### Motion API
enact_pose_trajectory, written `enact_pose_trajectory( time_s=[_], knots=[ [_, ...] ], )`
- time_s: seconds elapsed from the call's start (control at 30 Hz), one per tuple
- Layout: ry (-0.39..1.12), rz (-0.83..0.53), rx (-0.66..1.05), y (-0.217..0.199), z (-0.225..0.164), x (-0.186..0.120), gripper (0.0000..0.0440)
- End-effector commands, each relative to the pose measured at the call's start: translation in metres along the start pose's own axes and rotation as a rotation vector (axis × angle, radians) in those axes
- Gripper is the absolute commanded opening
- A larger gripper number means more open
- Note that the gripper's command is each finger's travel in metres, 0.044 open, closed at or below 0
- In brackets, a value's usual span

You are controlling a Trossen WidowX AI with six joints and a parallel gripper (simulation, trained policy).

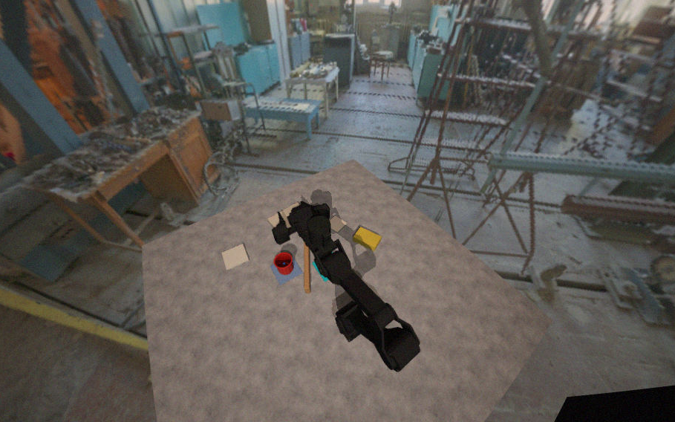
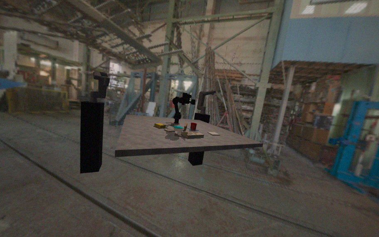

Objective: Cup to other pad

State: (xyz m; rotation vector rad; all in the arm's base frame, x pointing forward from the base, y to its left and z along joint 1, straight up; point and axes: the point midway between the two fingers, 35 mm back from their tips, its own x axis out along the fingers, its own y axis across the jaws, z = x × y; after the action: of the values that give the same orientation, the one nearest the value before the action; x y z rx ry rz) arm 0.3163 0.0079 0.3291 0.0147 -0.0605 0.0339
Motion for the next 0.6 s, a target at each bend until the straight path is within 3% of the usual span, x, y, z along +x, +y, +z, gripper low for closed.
enact_pose_trajectory(
  time_s=[0.0, 0.37, 0.43, 0.57],
  knots=[
    [0.000, 0.001, 0.000, 0.000, 0.001, 0.000, 0.0374],
    [0.066, -0.007, 0.028, 0.003, 0.003, 0.008, 0.0089],
    [0.085, -0.009, 0.040, 0.003, 0.002, 0.010, 0.0065],
    [0.121, -0.005, 0.073, 0.006, 0.003, 0.015, 0.0070]
  ],
)
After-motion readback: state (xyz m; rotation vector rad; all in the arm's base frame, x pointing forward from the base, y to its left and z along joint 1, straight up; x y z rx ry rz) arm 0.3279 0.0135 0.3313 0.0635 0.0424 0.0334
